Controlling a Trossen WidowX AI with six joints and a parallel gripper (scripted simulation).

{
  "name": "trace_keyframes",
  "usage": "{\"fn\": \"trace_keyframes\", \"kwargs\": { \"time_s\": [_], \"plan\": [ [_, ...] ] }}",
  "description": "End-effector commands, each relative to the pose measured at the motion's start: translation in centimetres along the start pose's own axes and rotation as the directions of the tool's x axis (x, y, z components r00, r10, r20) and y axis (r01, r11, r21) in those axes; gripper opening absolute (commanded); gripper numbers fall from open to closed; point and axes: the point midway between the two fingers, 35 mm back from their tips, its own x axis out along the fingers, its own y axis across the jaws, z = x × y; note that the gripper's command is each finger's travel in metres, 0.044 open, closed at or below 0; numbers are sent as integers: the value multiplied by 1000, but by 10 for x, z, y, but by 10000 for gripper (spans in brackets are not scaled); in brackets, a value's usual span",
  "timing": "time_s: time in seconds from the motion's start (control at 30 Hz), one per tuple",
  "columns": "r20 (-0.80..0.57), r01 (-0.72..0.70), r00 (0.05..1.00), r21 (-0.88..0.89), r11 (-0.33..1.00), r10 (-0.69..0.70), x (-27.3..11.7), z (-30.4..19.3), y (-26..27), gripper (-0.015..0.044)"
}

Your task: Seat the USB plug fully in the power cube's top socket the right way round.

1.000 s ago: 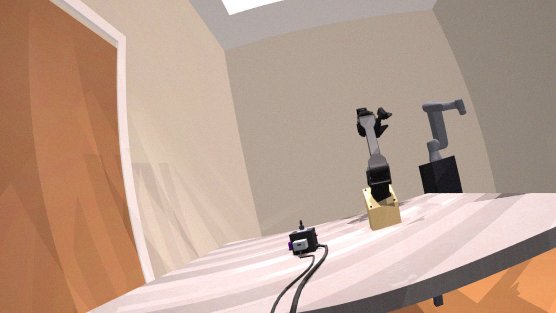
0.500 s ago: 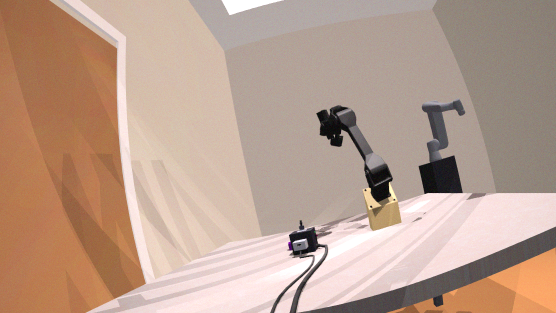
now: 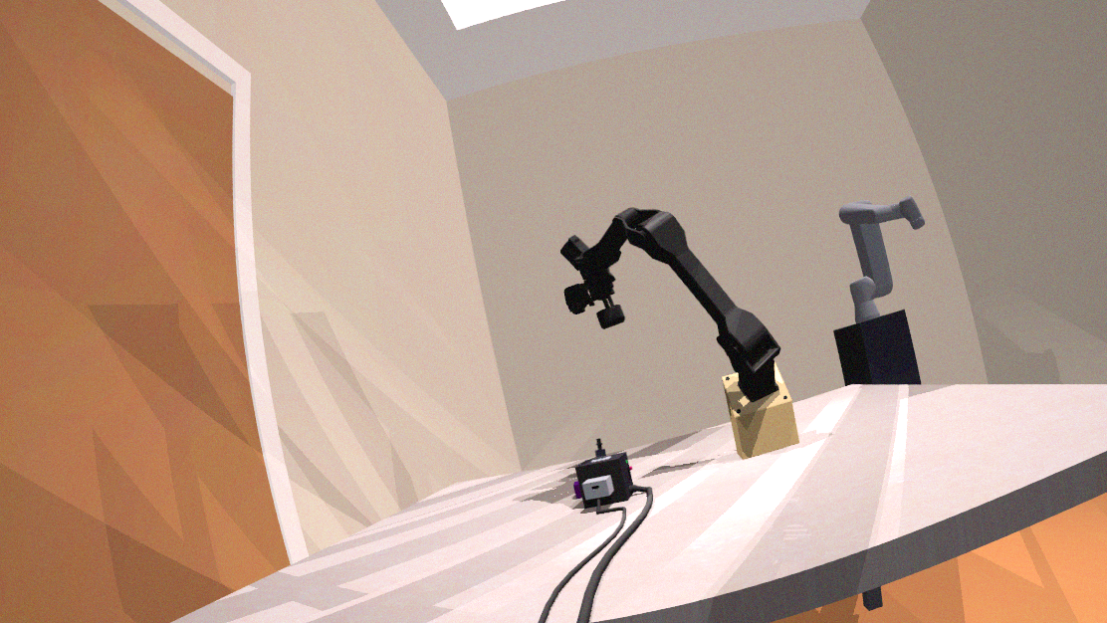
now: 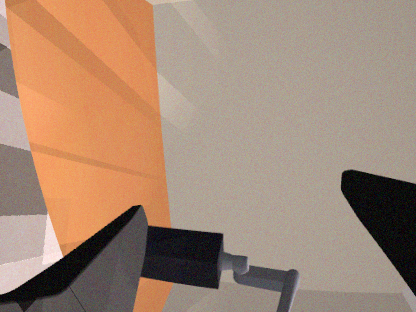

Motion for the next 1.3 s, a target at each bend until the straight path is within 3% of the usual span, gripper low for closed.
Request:
{"fn": "trace_keyframes", "kwargs": {
  "time_s": [0.0,0.2,0.43,0.67,0.9,1.27],
  "plan": [
    [127,-111,983,-172,979,134,-38,52,39,440],
    [260,-225,899,-418,880,353,-102,112,106,440],
    [318,-281,725,-673,684,611,-191,150,190,440],
    [269,-264,495,-860,437,826,-291,154,270,440],
    [134,-194,236,-964,182,962,-394,122,337,440],
    [121,-188,215,-969,162,969,-406,114,343,440]
  ]
}}
